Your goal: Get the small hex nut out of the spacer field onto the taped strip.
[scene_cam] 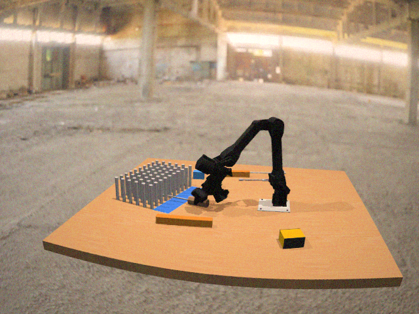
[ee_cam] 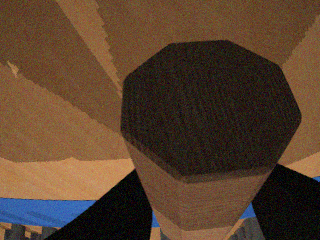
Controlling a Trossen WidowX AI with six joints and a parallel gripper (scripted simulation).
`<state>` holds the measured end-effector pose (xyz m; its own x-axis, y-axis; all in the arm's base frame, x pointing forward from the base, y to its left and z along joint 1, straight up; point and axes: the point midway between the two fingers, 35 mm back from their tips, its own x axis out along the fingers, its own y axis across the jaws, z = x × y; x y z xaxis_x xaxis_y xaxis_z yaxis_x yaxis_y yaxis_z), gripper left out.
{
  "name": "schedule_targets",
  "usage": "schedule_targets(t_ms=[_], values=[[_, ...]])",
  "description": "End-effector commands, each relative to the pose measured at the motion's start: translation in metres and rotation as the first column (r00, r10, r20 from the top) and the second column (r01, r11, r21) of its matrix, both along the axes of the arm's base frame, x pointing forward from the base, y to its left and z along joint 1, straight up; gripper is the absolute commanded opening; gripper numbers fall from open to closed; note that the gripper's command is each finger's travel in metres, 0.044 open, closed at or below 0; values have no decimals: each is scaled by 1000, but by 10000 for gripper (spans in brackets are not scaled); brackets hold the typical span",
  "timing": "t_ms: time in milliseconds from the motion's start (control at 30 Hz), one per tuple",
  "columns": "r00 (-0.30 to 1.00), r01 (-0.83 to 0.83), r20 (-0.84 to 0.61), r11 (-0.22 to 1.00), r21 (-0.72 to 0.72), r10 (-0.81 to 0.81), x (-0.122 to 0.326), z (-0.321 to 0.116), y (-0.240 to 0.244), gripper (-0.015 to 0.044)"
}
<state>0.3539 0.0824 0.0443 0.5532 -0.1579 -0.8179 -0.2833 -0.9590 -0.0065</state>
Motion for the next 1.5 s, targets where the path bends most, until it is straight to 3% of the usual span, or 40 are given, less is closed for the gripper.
schedule_targets(t_ms=[0, 1467], values=[[1000, 6, 2, 1000, 0, -6, -5, 0, 0, 0], [1000, 6, -1, 1000, 1, -6, -41, -1, 11, 0]])
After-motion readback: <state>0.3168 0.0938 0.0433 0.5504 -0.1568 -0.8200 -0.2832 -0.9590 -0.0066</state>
